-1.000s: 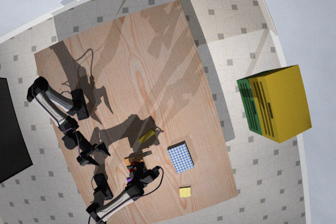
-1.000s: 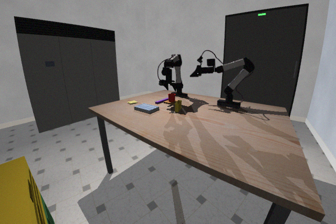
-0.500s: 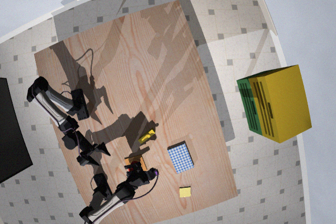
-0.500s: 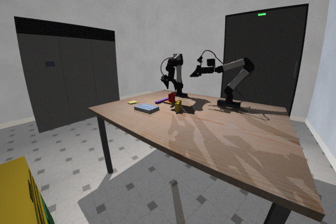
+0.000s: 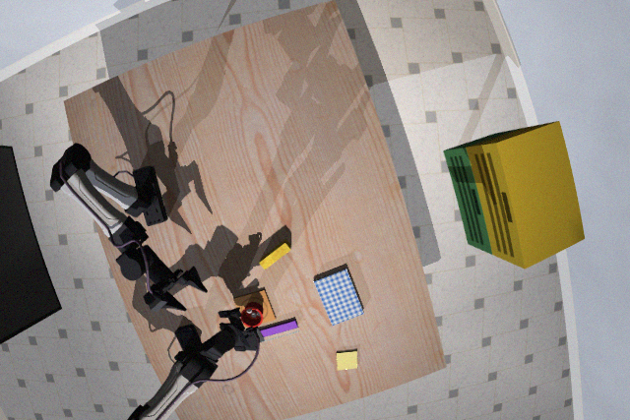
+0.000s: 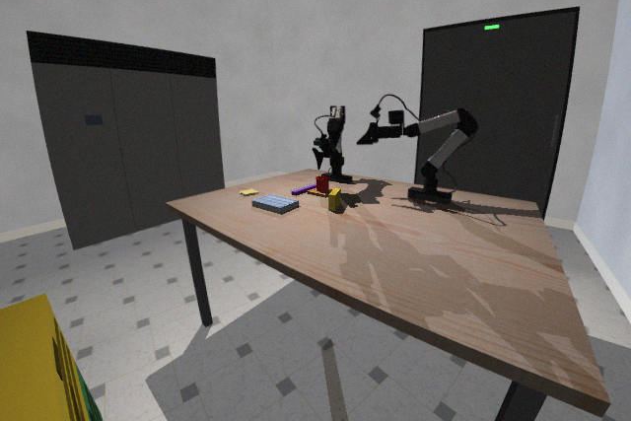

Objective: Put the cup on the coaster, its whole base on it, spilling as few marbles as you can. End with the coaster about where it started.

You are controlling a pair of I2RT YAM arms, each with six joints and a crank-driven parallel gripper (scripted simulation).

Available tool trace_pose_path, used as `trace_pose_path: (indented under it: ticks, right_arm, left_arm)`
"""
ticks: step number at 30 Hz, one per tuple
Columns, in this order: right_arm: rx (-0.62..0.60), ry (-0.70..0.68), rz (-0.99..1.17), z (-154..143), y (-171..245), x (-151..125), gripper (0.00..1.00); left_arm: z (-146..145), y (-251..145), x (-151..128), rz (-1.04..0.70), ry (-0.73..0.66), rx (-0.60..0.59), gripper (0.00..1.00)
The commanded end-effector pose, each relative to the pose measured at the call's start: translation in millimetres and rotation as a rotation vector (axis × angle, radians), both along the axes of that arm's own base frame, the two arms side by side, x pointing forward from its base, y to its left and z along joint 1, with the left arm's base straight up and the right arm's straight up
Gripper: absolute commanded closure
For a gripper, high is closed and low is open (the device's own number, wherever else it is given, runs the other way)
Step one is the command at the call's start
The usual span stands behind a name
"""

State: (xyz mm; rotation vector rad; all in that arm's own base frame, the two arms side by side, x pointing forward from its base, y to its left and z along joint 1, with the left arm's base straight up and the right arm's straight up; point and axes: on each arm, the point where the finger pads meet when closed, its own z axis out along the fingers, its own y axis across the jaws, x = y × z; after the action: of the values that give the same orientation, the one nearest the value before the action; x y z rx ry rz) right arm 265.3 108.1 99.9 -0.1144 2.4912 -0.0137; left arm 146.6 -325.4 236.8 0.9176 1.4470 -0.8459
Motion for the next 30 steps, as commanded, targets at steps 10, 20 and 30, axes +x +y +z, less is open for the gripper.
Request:
trace_pose_path:
  ticks: [10,20,30]
  right_arm:
    - [0.071,-0.259,-0.057,-8,-4,2,0.0]
    - [0.061,-0.234,-0.051,-18,-7,-4,0.0]
    - [0.061,-0.234,-0.051,-18,-7,-4,0.0]
  left_arm:
    - [13,1,3,0.016,-0.009,-0.033,0.0]
    - [13,1,3,0.016,-0.009,-0.033,0.0]
    - [13,1,3,0.016,-0.009,-0.033,0.0]
